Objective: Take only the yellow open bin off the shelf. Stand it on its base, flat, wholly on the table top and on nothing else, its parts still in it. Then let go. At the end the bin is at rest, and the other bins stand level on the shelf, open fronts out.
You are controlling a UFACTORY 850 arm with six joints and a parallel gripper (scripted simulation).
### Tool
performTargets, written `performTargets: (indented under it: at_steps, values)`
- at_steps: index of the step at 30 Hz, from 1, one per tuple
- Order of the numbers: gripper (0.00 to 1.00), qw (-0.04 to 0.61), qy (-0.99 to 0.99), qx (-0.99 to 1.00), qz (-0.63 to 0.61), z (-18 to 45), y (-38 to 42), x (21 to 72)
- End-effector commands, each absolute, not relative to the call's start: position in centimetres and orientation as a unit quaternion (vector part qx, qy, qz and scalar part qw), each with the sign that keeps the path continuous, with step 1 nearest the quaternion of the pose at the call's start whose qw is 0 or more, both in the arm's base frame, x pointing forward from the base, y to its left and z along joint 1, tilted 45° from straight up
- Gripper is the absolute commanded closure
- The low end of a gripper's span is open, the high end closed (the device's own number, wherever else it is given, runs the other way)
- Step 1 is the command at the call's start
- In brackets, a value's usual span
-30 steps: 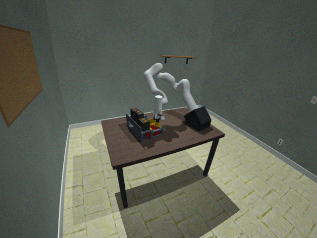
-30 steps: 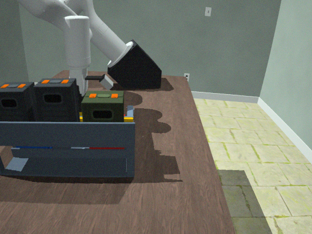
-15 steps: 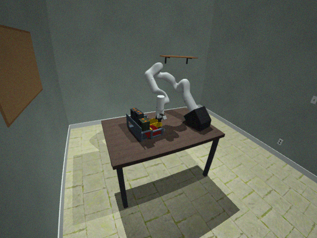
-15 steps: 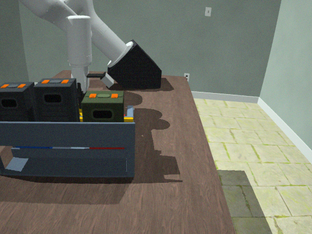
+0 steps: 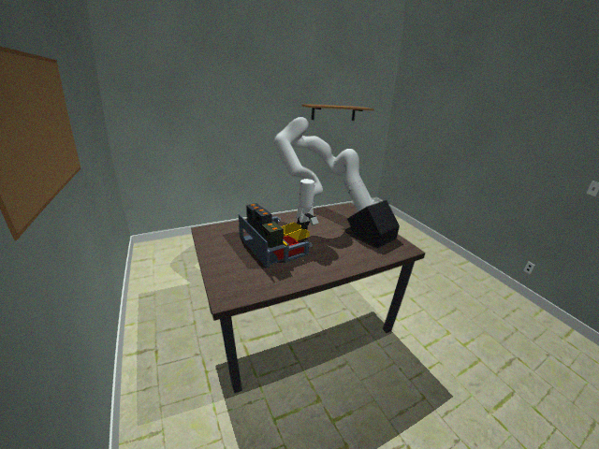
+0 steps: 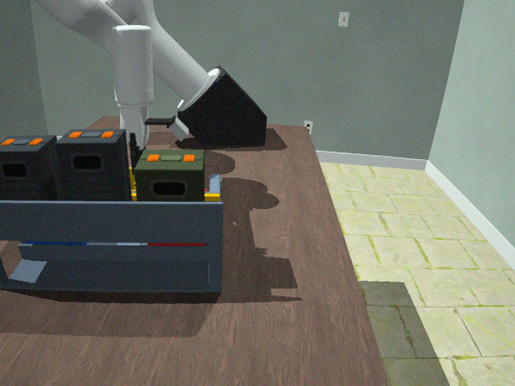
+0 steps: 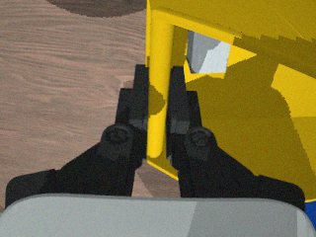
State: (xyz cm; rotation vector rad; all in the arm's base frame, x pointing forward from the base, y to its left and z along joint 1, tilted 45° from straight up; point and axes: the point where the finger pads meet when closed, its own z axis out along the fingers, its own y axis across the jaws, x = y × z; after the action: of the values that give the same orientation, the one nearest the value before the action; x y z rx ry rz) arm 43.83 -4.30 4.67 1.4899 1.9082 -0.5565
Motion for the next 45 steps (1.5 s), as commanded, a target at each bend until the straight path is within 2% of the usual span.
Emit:
performTargets:
  at_steps: [1,10,15,45]
  values:
    - [1.00,0.324,0.727,0.568,-0.211,4.7,-4.5,43.0]
    - [1.00,0.324,0.727,0.568,-0.211,4.7,-4.5,43.0]
    - [1.00,0.324,0.727,0.568,-0.211,4.4,-5.7,38.7]
    - [1.00,0.324,0.727,0.568,-0.211,4.4,-5.5,39.4]
